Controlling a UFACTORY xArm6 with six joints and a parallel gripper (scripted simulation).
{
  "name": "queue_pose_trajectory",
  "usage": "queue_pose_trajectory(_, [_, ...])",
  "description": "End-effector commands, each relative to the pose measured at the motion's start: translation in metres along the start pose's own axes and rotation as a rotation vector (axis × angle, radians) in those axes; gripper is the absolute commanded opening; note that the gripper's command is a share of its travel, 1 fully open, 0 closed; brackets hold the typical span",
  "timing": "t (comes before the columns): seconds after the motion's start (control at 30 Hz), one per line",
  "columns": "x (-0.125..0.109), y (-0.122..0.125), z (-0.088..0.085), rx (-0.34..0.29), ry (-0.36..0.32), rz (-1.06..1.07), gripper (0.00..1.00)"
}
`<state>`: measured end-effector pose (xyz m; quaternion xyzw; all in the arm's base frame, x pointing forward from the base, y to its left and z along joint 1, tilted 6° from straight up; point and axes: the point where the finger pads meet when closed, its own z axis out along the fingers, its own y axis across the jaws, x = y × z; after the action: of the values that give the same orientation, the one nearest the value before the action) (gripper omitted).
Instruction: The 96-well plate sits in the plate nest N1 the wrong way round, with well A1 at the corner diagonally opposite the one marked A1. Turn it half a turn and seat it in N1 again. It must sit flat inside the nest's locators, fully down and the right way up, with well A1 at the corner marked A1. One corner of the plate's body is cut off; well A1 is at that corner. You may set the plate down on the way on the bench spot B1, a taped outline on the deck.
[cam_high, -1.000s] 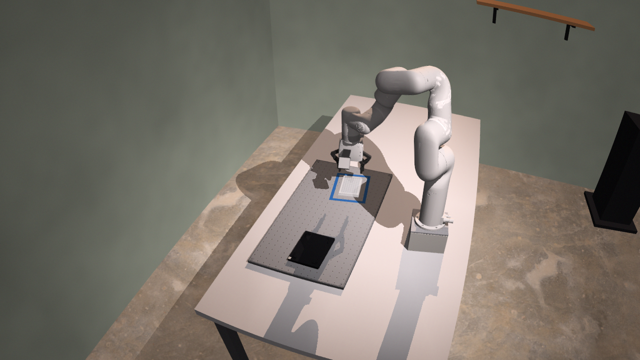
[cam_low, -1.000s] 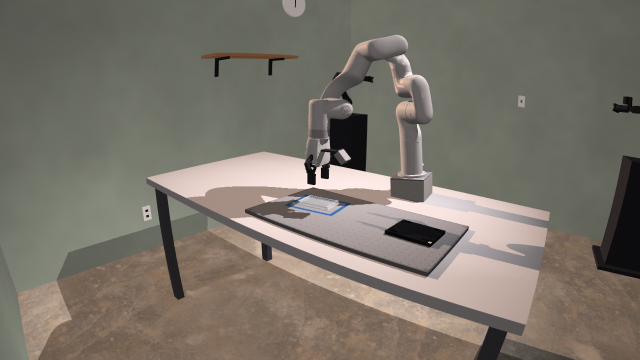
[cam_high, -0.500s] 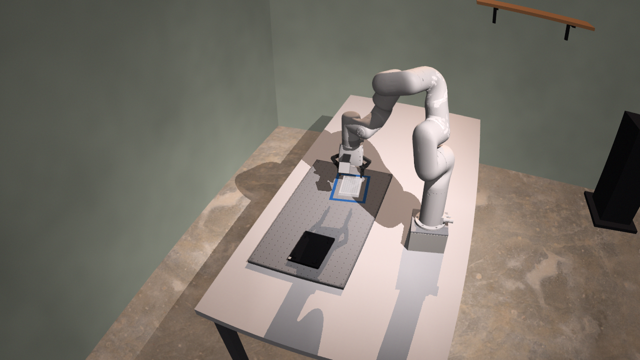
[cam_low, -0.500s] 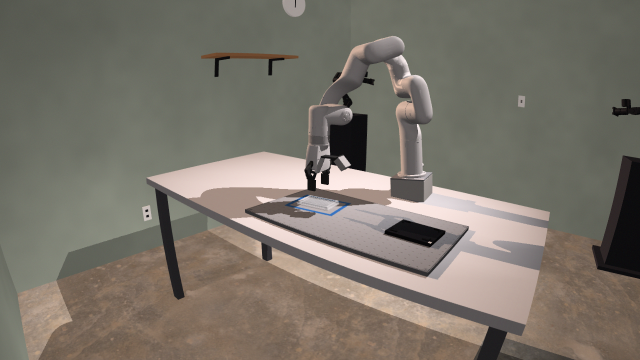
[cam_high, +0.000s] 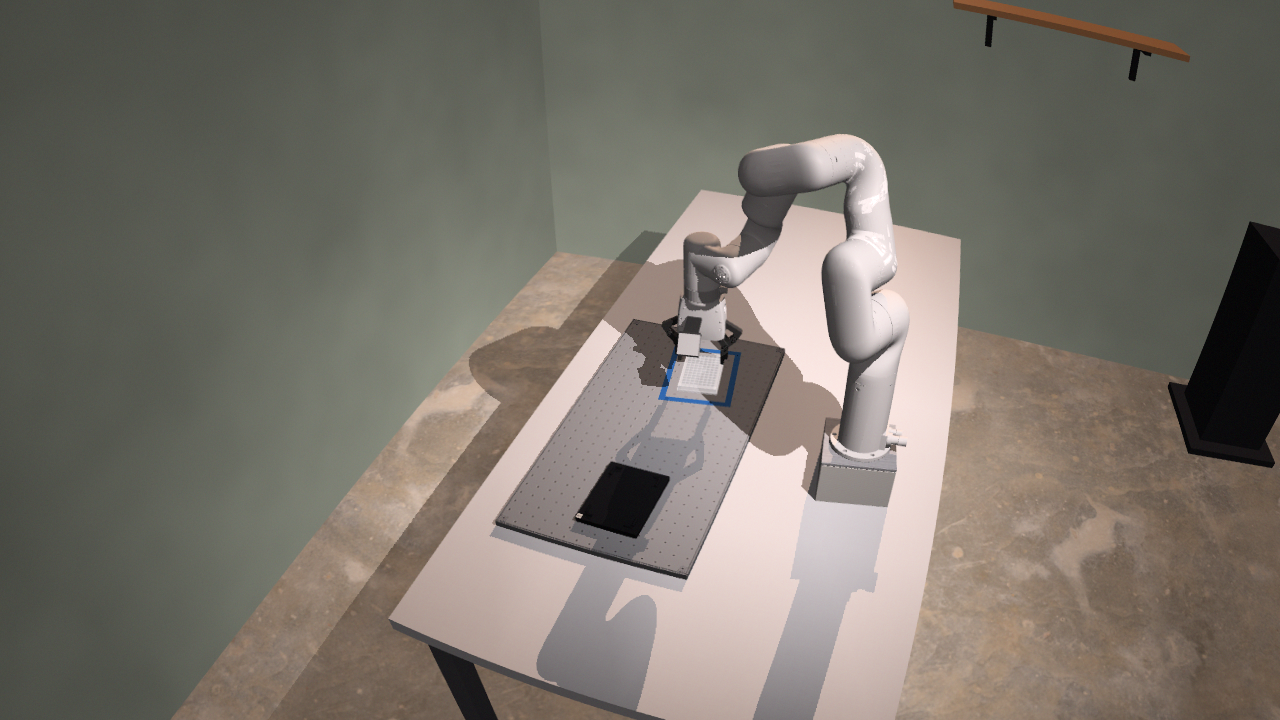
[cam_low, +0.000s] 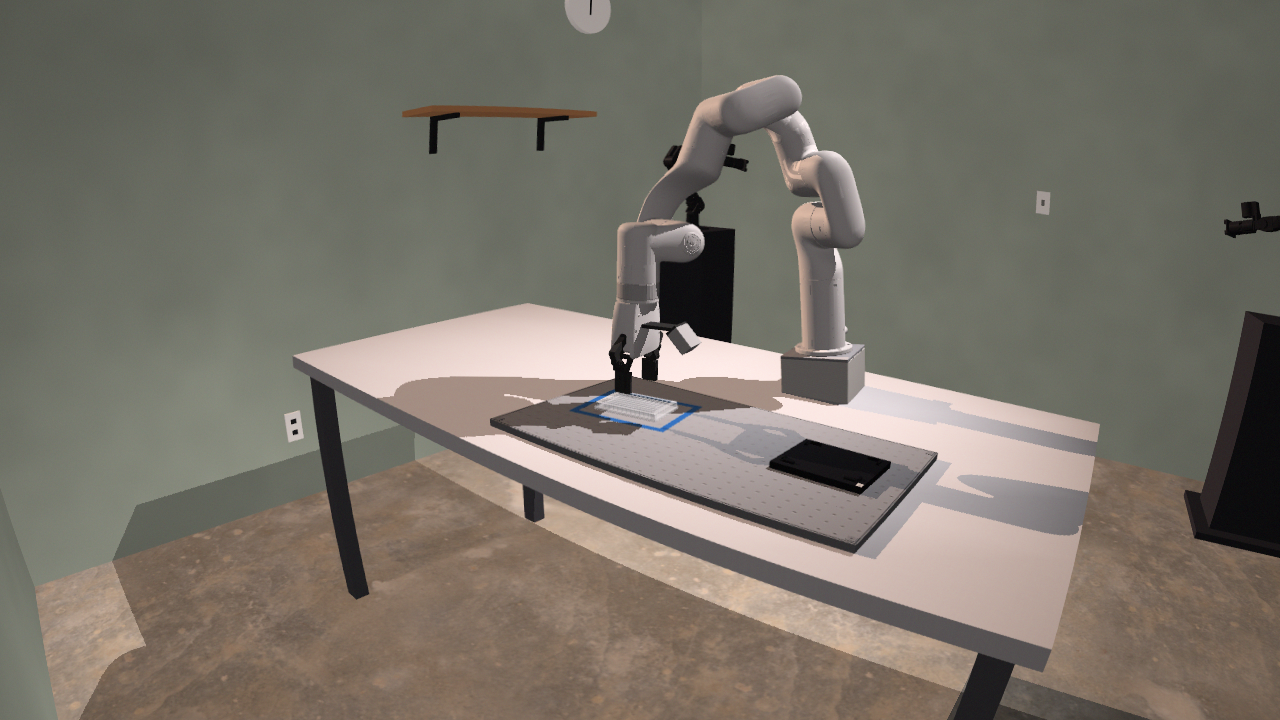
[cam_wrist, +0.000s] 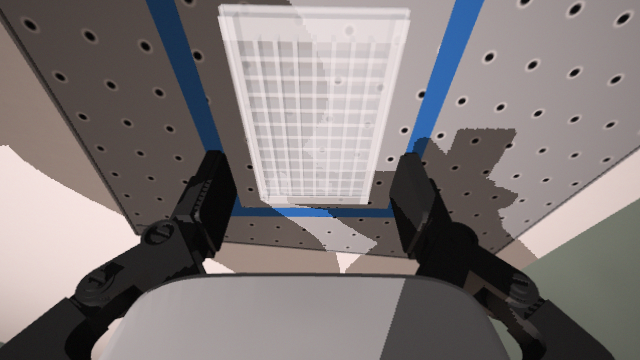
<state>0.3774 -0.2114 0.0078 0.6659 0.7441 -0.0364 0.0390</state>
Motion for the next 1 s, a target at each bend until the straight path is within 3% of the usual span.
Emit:
queue_pose_trajectory(0.0, [-0.001, 0.001, 0.004, -0.003, -0.002, 0.000, 1.00])
queue_pose_trajectory(0.3, [-0.001, 0.001, 0.015, -0.003, -0.002, 0.000, 1.00])
queue_pose_trajectory(0.97, [-0.001, 0.001, 0.020, -0.003, -0.002, 0.000, 1.00])
